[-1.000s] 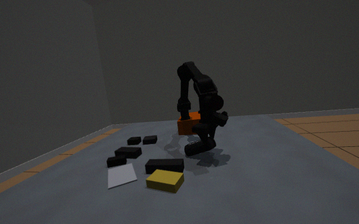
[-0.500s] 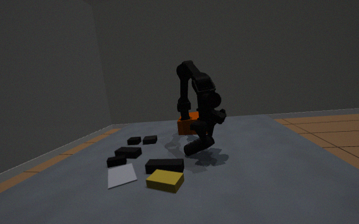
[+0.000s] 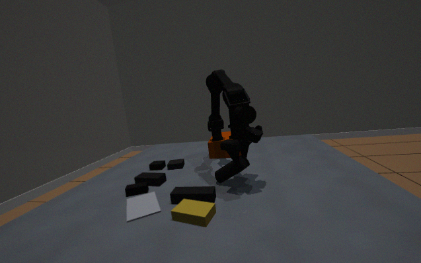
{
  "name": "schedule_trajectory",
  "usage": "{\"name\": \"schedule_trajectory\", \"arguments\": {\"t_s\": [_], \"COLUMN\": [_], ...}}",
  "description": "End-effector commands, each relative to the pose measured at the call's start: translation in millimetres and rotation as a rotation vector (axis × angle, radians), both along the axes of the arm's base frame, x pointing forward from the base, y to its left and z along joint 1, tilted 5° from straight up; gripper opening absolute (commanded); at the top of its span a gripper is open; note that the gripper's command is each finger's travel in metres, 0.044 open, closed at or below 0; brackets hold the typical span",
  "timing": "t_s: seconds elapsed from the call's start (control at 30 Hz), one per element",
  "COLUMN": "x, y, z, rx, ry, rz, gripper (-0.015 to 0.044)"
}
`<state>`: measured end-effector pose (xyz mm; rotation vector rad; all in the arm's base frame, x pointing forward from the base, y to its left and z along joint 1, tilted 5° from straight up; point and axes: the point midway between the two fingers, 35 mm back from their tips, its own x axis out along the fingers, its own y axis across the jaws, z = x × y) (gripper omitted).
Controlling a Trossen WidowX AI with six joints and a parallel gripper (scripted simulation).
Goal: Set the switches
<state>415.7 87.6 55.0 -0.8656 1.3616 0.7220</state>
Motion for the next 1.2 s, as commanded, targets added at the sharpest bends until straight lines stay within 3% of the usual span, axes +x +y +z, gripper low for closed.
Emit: {"name": "schedule_trajectory", "arguments": {"t_s": [0.0, 1.17], "x": [-3.5, -16.8], "y": [-5.1, -24.2], "z": [4.2, 20.3], "rx": [-0.004, -0.005], "ry": [0.003, 0.004], "rz": [0.0, 0.0], "gripper": [0.0336, 0.0336]}}
